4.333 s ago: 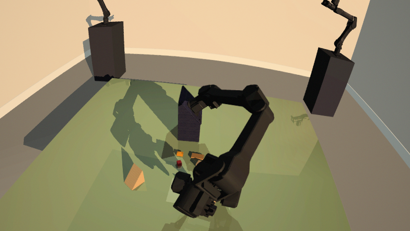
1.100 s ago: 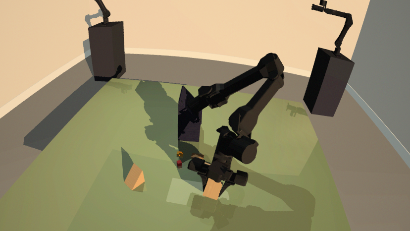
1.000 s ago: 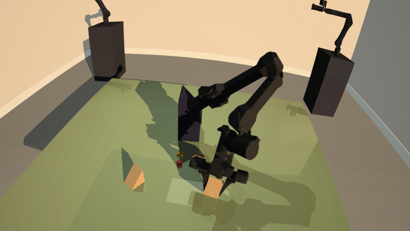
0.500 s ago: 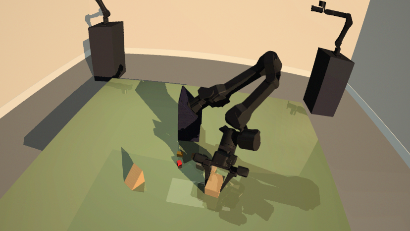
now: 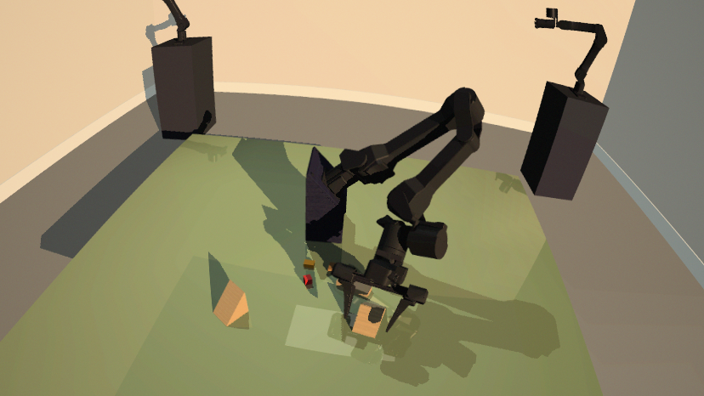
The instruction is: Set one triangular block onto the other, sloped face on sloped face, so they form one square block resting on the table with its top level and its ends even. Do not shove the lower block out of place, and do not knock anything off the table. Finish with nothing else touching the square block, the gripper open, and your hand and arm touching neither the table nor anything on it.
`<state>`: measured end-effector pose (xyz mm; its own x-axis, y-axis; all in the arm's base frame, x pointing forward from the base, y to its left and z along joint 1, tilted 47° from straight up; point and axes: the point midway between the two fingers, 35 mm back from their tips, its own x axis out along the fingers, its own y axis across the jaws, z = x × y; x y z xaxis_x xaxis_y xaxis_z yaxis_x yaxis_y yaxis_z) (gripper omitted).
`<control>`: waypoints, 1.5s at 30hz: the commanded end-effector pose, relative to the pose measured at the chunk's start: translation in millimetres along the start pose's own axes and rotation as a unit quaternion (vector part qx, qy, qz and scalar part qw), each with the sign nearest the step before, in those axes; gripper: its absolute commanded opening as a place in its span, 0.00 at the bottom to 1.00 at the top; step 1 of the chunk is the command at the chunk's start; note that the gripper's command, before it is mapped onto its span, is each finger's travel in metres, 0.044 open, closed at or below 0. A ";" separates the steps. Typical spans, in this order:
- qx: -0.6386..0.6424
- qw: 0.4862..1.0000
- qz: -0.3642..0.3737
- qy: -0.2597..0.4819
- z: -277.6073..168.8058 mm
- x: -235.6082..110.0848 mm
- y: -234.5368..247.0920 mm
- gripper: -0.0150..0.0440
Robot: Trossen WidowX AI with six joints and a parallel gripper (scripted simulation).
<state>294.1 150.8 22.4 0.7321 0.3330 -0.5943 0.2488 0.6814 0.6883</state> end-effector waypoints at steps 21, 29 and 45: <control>-0.002 1.000 -0.001 -0.002 81.0 -60.3 -1.3 1.00; 0.003 1.000 0.002 0.024 33.0 -79.7 7.1 1.00; 0.005 0.998 0.013 0.068 -29.8 -113.9 -0.6 1.00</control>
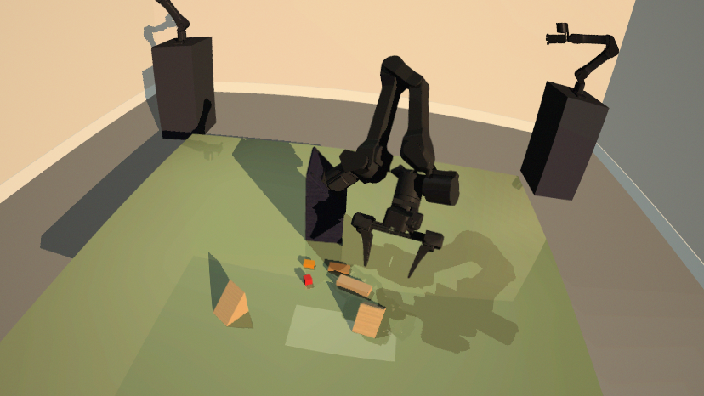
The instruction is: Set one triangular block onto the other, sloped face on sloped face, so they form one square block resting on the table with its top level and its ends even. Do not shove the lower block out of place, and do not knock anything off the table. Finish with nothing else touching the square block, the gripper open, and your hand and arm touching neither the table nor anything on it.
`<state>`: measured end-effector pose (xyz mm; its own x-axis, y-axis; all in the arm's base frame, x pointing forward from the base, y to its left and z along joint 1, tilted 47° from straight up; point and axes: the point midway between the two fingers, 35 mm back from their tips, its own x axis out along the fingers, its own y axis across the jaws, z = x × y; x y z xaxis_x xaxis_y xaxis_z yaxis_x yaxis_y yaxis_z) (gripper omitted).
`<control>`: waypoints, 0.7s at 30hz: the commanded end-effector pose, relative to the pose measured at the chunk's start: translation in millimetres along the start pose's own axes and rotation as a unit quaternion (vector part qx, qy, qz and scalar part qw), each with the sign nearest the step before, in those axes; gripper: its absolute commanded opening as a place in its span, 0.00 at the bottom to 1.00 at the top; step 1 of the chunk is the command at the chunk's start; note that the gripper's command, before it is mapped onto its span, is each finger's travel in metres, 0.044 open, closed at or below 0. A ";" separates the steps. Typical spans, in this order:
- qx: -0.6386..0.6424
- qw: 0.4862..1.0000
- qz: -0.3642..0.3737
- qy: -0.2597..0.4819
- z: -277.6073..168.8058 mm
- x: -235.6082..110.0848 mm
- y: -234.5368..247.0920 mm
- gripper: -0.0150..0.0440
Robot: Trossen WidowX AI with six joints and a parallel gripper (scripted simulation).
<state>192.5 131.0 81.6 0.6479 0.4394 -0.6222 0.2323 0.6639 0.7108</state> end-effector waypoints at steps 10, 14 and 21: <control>0.002 1.000 -0.005 0.002 0.0 30.5 3.4 1.00; 0.003 1.000 -0.007 0.003 -0.1 42.0 3.5 1.00; 0.003 1.000 -0.007 0.003 -0.6 62.7 2.3 1.00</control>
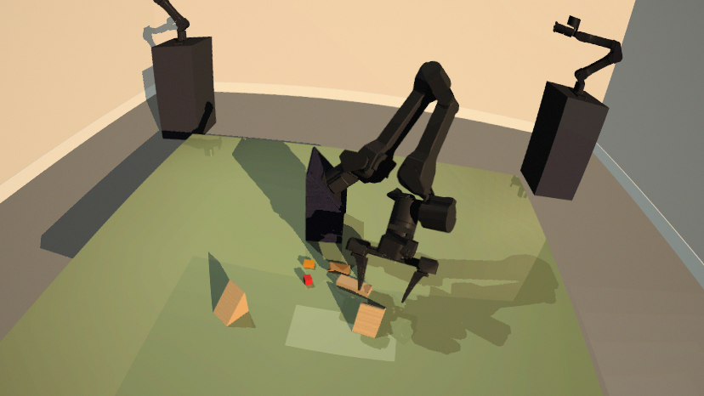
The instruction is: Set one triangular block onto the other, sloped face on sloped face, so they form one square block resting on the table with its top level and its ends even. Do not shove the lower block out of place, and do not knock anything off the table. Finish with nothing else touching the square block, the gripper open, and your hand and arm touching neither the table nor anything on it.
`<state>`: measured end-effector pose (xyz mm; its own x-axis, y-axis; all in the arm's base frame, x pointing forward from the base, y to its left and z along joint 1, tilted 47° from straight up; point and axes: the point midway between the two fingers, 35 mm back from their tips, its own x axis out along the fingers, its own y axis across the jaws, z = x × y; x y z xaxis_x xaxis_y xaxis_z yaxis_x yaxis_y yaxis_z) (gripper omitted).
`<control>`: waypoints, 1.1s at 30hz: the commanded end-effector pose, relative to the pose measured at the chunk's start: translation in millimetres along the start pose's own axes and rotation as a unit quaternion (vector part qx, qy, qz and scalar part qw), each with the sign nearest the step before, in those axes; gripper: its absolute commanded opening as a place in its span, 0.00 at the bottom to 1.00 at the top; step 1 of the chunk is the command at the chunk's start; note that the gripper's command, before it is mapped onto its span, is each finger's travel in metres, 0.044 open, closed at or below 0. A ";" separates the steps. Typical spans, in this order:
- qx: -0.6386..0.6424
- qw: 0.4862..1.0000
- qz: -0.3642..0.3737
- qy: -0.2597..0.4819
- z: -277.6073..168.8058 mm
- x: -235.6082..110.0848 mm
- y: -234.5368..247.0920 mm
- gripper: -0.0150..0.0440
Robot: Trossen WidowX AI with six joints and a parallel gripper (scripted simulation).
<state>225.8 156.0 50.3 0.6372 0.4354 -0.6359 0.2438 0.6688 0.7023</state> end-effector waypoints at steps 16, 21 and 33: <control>0.000 1.000 0.004 -0.004 -2.2 47.2 -8.2 1.00; 0.000 1.000 0.004 -0.004 -2.0 47.4 -9.1 1.00; 0.002 1.000 0.003 -0.005 -1.9 46.1 -9.1 0.58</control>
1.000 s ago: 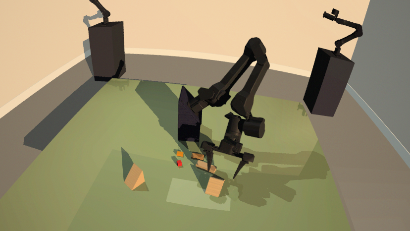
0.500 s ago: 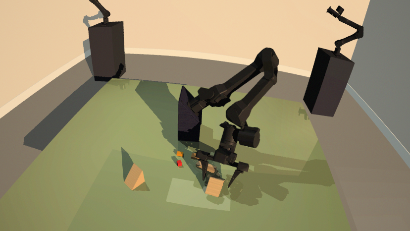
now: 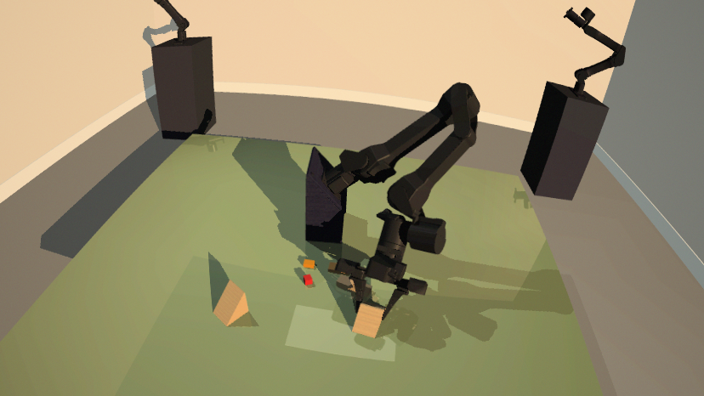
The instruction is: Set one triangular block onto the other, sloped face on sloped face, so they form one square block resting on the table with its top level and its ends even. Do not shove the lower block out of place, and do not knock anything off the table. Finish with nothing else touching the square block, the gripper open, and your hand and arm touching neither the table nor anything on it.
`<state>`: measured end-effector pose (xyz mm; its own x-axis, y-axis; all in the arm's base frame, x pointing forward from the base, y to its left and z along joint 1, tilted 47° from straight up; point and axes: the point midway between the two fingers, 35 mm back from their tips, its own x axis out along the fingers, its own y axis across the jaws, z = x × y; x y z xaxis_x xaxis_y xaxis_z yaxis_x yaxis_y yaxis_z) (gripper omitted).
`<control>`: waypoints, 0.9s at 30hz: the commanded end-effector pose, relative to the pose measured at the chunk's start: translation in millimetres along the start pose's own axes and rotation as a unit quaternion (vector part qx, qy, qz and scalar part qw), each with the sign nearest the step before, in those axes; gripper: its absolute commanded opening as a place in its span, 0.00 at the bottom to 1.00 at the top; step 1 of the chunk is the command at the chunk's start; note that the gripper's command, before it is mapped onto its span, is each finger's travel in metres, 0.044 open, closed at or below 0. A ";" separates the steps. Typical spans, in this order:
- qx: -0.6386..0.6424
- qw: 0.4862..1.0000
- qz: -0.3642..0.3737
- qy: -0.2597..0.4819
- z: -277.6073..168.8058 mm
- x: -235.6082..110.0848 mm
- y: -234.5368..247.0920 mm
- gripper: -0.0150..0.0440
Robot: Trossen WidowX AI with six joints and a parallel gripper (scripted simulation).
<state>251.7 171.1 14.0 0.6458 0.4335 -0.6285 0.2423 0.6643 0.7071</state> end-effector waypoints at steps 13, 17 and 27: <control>-0.001 1.000 -0.002 0.001 13.1 -7.1 1.5 0.25; -0.001 1.000 -0.004 0.001 28.5 -17.6 2.5 0.25; -0.002 1.000 -0.003 0.000 61.4 -52.1 2.4 0.25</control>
<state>261.8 124.2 52.8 0.6355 0.4258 -0.6441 0.2542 0.6723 0.6953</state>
